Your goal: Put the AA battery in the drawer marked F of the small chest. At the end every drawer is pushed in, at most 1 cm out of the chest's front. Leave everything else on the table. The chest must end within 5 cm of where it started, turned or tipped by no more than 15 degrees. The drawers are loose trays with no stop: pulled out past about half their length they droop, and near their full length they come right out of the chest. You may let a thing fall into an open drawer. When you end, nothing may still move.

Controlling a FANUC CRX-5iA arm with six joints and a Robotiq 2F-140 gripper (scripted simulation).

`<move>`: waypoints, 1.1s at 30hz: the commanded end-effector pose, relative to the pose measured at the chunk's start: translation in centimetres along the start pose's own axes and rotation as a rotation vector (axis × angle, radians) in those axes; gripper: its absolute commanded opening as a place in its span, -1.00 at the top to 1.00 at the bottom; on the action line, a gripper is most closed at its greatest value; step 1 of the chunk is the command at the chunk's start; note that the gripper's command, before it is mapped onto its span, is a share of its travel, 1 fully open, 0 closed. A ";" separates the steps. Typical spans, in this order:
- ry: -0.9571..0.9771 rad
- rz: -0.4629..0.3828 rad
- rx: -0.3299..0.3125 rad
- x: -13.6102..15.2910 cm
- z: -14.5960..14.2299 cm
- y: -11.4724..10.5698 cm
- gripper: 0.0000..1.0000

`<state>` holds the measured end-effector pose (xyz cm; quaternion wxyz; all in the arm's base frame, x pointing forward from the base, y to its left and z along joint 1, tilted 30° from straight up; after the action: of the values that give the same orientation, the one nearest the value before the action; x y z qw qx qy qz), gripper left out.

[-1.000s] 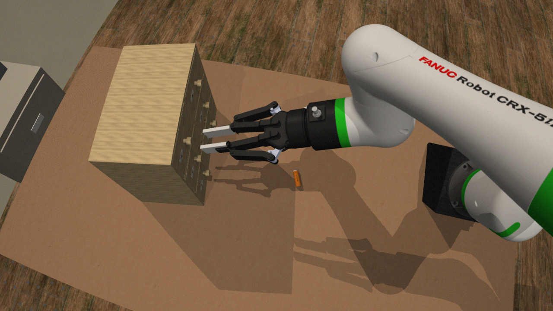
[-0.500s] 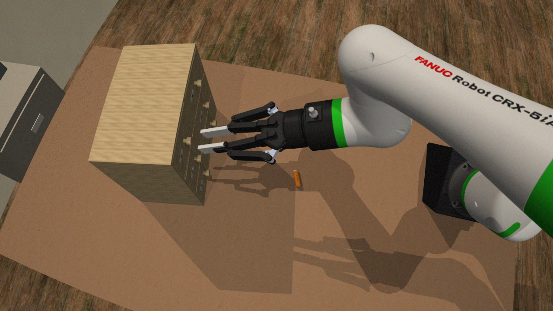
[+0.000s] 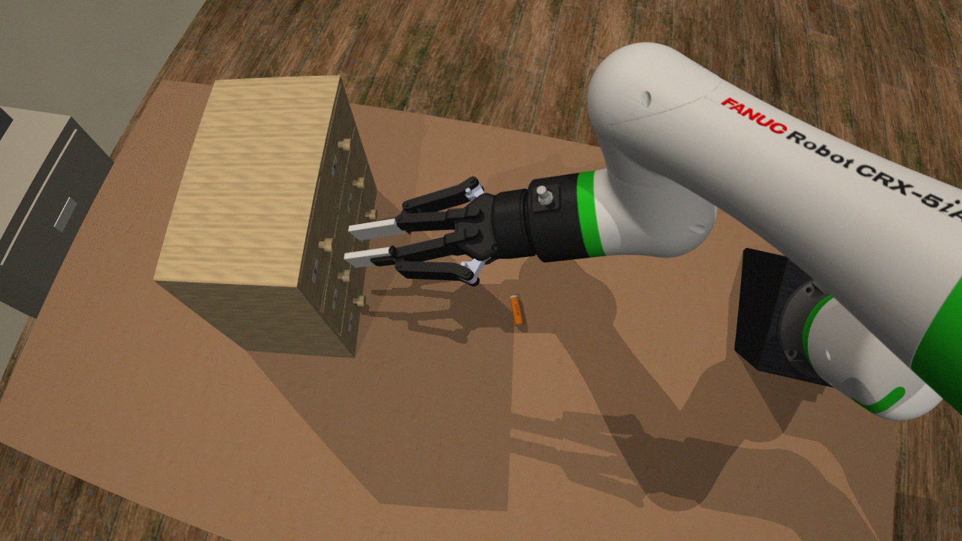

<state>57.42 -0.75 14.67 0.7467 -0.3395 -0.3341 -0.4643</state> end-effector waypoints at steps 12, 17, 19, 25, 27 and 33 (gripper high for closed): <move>0.000 0.000 0.000 0.3 0.0 0.7 0.60; 0.000 0.000 0.000 0.6 0.0 1.5 0.60; 0.000 0.000 0.000 0.7 0.0 1.8 0.60; 0.000 0.000 0.000 1.0 0.1 2.7 0.60; 0.000 0.000 0.000 1.1 0.1 3.0 0.60; 0.000 0.000 0.000 1.2 0.1 3.2 0.60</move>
<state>60.67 -0.16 15.02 0.7467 -0.3395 -0.3341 -0.4643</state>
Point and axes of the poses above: the point where the finger pads meet when closed, its own y axis out along the fingers, its own z axis across the jaws, x = y × z, the point moved 6 cm from there along -y, back along the fingers, and after that the axes turned 4 degrees about y, right-handed, at the moved point
